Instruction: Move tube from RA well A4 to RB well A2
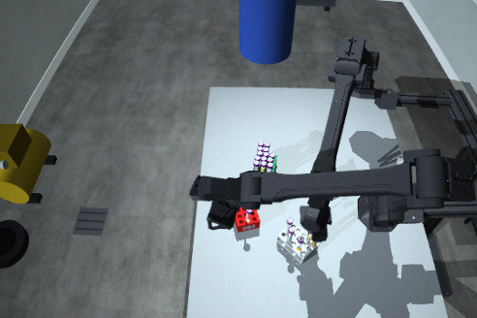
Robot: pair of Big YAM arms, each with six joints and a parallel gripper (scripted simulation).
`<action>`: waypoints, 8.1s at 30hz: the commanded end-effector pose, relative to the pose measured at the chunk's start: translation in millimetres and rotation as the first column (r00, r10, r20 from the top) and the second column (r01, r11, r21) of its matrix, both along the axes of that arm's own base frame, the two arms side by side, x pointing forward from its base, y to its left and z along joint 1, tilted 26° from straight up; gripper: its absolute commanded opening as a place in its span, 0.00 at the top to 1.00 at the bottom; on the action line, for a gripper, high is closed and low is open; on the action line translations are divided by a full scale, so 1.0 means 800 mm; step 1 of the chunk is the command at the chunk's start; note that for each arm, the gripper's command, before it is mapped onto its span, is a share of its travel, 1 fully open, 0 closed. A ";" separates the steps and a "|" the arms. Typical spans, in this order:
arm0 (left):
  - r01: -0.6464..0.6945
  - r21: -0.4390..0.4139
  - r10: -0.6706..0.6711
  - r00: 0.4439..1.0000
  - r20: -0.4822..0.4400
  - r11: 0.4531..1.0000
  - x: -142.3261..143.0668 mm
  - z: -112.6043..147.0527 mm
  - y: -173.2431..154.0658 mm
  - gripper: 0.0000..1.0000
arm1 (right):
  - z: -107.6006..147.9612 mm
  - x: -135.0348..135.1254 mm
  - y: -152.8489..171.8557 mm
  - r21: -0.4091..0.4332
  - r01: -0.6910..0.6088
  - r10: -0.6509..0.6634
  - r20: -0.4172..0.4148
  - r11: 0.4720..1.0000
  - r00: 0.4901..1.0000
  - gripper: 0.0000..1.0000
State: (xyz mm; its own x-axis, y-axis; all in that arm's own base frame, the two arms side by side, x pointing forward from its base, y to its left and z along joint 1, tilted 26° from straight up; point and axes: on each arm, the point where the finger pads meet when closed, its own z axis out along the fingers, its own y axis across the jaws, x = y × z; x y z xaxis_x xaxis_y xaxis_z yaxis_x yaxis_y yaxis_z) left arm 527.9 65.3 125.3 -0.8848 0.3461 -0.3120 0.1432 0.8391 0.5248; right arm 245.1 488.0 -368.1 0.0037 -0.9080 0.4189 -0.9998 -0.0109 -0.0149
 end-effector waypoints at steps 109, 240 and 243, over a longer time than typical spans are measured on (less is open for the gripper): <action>0.003 -0.001 -0.003 0.999 0.036 1.000 0.014 0.019 -0.002 0.70 | 0.039 0.011 0.045 0.035 0.003 -0.004 0.017 0.999 1.000 0.70; 0.003 -0.001 -0.003 0.999 0.036 1.000 0.014 0.019 -0.002 0.70 | 0.042 0.269 -0.081 0.039 0.425 -0.424 0.194 0.904 0.885 0.70; 0.003 -0.001 -0.003 0.999 0.036 1.000 0.014 0.019 -0.002 0.70 | 0.040 0.268 -0.083 0.037 0.425 -0.424 0.193 0.905 0.885 0.70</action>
